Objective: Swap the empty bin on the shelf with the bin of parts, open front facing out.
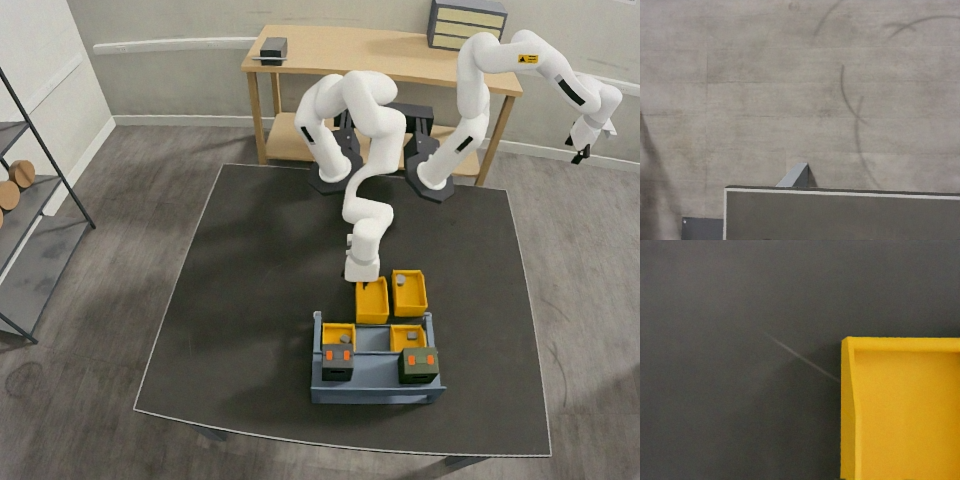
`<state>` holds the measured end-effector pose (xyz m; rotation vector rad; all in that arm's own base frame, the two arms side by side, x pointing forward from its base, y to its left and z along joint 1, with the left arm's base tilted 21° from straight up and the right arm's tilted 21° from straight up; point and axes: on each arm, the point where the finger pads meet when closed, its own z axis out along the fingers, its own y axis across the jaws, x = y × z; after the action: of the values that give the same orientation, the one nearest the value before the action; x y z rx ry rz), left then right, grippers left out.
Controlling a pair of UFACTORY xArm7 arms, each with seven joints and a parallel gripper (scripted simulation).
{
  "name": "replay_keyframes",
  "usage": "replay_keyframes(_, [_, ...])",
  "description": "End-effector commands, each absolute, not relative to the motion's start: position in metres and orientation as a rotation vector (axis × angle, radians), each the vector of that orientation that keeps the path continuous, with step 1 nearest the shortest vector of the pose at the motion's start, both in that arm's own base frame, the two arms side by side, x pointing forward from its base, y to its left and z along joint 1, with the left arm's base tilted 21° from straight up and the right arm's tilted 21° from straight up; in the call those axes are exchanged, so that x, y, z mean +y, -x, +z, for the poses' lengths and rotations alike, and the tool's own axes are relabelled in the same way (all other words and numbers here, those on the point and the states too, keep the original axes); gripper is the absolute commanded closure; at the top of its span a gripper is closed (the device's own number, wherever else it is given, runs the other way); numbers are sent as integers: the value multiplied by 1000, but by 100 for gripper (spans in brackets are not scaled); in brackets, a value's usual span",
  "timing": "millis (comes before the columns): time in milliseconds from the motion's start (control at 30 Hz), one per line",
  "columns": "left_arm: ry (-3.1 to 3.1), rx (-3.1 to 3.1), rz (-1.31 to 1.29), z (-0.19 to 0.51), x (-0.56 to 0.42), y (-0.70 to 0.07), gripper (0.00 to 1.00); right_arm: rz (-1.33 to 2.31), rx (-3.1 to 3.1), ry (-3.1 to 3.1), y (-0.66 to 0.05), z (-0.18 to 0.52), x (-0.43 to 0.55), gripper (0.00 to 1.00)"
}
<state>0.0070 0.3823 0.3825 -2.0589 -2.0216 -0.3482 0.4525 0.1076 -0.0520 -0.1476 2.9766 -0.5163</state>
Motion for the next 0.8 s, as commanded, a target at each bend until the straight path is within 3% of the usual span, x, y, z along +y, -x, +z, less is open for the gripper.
replay_keyframes(0, [2056, -2020, -353, 384, 383, -7, 0, -512, 2973, 149, -456, -61, 106, 73])
replay_keyframes(767, [2056, -2020, -353, 384, 383, -7, 0, -512, 2973, 149, -458, -77, 100, 73])
